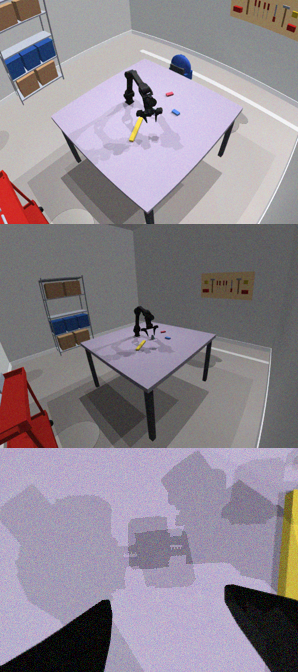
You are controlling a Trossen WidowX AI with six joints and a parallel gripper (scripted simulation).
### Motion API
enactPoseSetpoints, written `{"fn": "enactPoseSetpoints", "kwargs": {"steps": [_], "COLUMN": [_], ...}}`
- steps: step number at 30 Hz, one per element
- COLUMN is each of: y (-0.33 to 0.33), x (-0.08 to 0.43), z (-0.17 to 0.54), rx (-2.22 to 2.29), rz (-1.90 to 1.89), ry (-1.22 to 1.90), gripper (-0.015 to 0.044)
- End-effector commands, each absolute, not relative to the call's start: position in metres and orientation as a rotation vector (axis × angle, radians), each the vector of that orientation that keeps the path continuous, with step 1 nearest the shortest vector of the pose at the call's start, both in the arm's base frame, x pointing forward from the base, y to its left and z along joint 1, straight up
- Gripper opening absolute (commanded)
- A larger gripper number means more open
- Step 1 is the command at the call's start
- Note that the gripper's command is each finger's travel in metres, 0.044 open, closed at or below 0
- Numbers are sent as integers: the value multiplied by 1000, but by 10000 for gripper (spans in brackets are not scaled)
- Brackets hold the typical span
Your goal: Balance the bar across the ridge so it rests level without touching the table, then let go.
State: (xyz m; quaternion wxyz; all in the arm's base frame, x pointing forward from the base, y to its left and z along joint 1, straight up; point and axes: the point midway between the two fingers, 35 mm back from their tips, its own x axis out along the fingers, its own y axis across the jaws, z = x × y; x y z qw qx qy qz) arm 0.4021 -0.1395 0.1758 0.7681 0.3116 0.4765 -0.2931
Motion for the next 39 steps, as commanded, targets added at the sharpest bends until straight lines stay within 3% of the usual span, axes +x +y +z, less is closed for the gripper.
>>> {"fn": "enactPoseSetpoints", "kwargs": {"steps": [1,18,39], "y": [-158,-219,-220], "x": [386,305,305], "z": [164,123,72], "rx": [695,838,840], "rz": [-678,-844,-845], "ry": [1095,1361,1364], "gripper": [315,315,315]}}
